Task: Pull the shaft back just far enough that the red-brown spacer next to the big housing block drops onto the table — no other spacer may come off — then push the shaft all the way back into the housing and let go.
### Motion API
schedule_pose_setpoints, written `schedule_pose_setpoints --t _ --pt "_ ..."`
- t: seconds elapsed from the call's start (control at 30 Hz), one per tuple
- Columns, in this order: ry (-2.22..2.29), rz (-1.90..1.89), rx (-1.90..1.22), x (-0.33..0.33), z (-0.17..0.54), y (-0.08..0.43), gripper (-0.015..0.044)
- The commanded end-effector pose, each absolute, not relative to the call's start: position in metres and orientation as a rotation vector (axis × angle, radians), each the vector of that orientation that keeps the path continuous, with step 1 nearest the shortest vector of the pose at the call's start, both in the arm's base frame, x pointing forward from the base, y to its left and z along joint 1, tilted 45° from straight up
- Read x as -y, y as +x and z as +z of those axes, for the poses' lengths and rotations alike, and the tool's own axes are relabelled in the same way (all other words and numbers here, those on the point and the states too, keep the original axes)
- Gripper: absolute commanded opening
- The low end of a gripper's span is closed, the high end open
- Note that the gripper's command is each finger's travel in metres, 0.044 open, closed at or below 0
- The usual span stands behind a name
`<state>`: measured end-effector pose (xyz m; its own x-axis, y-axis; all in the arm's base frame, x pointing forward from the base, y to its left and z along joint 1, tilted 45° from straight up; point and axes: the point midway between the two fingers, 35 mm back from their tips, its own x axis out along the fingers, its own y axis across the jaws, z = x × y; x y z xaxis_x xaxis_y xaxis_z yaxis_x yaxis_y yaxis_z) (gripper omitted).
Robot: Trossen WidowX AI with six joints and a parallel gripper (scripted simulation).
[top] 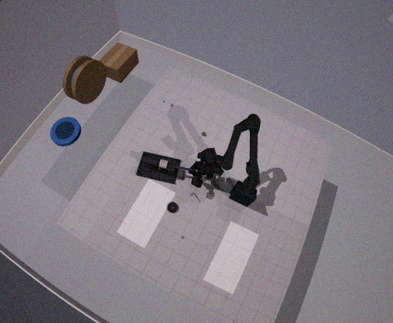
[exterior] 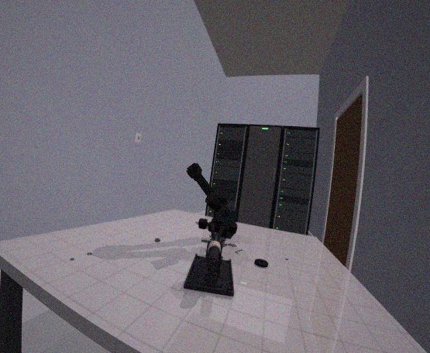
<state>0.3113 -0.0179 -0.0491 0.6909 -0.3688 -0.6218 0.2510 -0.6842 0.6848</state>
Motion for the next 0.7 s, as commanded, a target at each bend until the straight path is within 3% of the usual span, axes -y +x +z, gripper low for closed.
schedule_pose_setpoints --t 0.0,0.67 --pt "2.107 -0.985 0.088 0.0167 -0.0485 0.3151 0.0000" --pt "2.107 -0.985 0.088 0.0157 -0.0492 0.3205 0.0000"
